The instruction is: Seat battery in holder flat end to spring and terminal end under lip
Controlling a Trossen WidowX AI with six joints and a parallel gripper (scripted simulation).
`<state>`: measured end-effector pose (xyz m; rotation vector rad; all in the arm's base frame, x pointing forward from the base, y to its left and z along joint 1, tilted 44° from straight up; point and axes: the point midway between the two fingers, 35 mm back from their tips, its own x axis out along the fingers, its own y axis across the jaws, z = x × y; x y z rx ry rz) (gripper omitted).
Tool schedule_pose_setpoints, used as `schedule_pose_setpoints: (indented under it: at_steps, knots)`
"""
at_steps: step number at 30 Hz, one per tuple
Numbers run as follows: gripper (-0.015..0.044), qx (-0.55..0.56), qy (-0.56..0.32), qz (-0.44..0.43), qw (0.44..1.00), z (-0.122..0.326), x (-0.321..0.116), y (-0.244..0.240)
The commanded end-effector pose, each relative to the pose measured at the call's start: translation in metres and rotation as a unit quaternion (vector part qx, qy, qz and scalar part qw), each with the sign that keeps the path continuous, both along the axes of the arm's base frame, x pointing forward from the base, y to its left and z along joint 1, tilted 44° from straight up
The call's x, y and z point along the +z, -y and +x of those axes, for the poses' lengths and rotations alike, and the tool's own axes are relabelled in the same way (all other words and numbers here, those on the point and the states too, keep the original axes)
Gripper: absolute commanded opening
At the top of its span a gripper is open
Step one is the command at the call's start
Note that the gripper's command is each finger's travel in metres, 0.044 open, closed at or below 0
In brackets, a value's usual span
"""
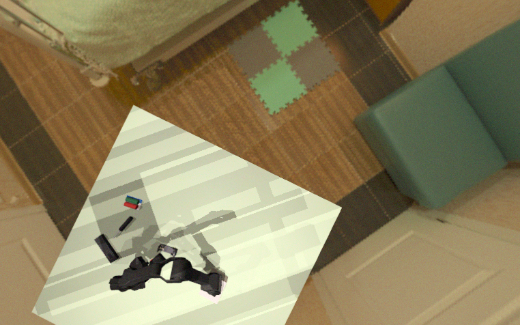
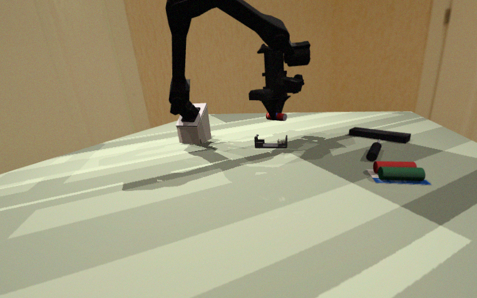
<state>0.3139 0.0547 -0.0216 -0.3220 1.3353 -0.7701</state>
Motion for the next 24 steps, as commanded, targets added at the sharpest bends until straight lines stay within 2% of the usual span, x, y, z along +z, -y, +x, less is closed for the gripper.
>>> schedule_pose_setpoints:
  at_steps: [1, 12, 24]
  knots:
    - [0.0082, 0.055, -0.053, -0.007, 0.997, -0.002, 0.01, 0.011]
    - [0.0082, 0.195, -0.18, -0.009, 0.964, -0.004, 0.038, 0.037]
    - [0.0082, 0.171, -0.21, -0.003, 0.963, -0.006, 0.029, 0.046]
